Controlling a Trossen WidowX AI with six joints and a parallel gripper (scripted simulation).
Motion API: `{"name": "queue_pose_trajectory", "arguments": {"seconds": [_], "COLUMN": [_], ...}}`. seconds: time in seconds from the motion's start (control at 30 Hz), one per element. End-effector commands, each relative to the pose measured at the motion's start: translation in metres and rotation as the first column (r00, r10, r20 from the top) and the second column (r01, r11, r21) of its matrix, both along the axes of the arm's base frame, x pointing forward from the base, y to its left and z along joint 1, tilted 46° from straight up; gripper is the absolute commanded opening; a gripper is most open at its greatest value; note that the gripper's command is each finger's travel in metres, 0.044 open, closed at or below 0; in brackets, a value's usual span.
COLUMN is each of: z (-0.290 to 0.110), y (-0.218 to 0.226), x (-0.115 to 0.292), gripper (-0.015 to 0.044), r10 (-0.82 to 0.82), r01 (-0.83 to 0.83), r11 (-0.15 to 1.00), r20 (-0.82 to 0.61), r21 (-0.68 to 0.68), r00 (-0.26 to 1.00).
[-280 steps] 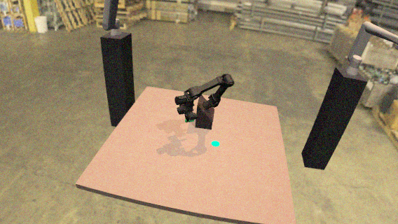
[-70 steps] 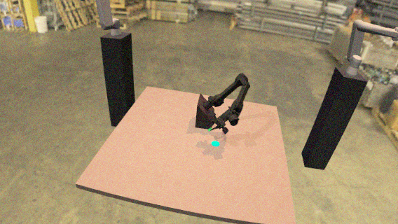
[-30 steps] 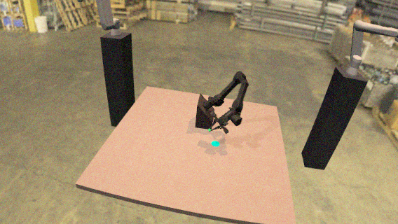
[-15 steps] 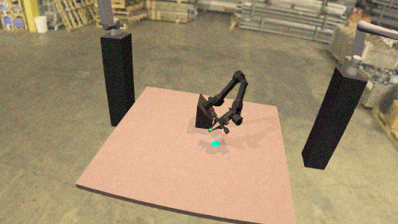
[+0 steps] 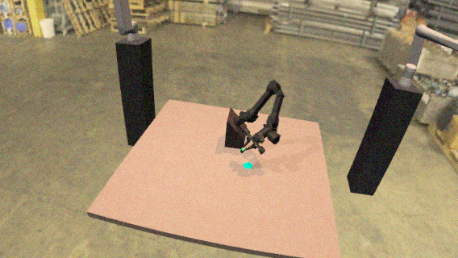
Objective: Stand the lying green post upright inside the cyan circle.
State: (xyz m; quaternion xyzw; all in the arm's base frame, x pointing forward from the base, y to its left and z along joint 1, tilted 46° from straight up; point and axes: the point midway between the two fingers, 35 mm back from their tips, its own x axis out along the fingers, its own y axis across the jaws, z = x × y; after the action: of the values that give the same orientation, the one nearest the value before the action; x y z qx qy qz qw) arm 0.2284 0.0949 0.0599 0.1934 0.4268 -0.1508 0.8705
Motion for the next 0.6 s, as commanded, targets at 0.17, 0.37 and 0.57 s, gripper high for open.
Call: {"name": "queue_pose_trajectory", "arguments": {"seconds": [0.17,0.37,0.57], "z": [0.0042,0.0068,0.0095], "y": [0.0002,0.0008,0.0014], "x": [-0.0005,-0.0007,-0.001], "gripper": [0.0023,0.0023,0.0023], "r10": [-0.029,-0.046,-0.063], "r01": [0.029,0.045,0.06], "r11": [1.0,0.999,0.998], "r20": [0.067,0.108,0.148], "r21": [0.01,0.018,0.028], "r00": [0.997,0.993,0.987]}}
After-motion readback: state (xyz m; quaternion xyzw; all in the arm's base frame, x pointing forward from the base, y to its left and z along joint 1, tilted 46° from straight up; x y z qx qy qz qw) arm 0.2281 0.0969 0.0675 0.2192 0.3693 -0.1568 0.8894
